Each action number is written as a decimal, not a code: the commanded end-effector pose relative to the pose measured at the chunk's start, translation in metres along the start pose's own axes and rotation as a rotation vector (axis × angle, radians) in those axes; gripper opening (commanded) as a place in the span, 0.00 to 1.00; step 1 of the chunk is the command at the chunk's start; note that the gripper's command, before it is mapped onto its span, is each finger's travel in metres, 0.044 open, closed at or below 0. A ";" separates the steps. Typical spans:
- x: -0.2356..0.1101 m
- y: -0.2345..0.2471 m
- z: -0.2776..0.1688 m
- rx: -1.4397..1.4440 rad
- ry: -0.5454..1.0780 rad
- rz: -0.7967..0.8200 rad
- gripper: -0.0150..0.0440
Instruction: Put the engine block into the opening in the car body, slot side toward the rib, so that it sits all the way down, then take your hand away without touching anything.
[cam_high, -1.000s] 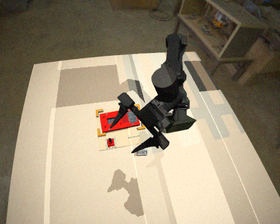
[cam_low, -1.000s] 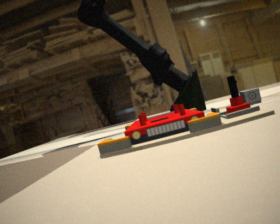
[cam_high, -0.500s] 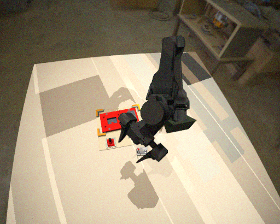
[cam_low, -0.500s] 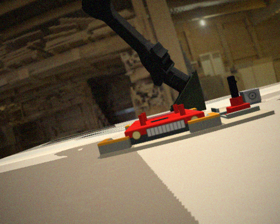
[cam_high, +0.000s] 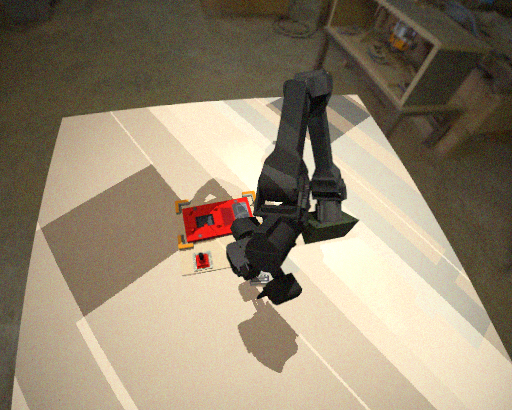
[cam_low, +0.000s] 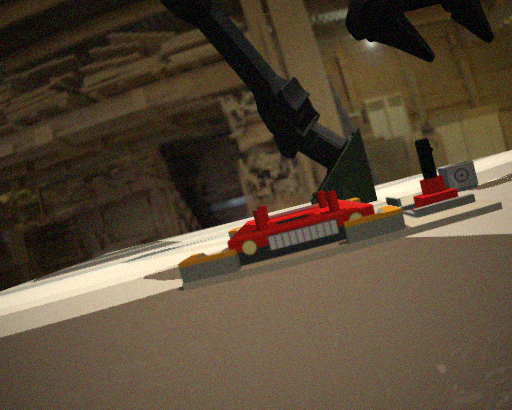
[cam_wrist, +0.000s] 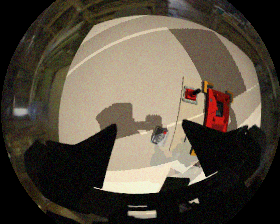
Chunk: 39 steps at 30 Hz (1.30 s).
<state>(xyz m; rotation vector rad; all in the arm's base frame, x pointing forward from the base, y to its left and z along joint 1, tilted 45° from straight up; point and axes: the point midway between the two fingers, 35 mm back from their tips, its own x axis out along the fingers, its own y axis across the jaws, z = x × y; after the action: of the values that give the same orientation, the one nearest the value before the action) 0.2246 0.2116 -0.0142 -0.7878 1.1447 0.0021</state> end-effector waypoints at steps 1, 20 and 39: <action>0.007 -0.003 -0.011 0.081 0.078 -0.023 1.00; 0.030 -0.023 -0.058 0.374 0.371 -0.226 1.00; 0.084 -0.032 -0.078 0.374 0.370 -0.229 1.00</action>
<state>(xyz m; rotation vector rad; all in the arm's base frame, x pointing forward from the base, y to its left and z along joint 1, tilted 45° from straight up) 0.2107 0.1164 -0.0757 -0.5793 1.3452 -0.5551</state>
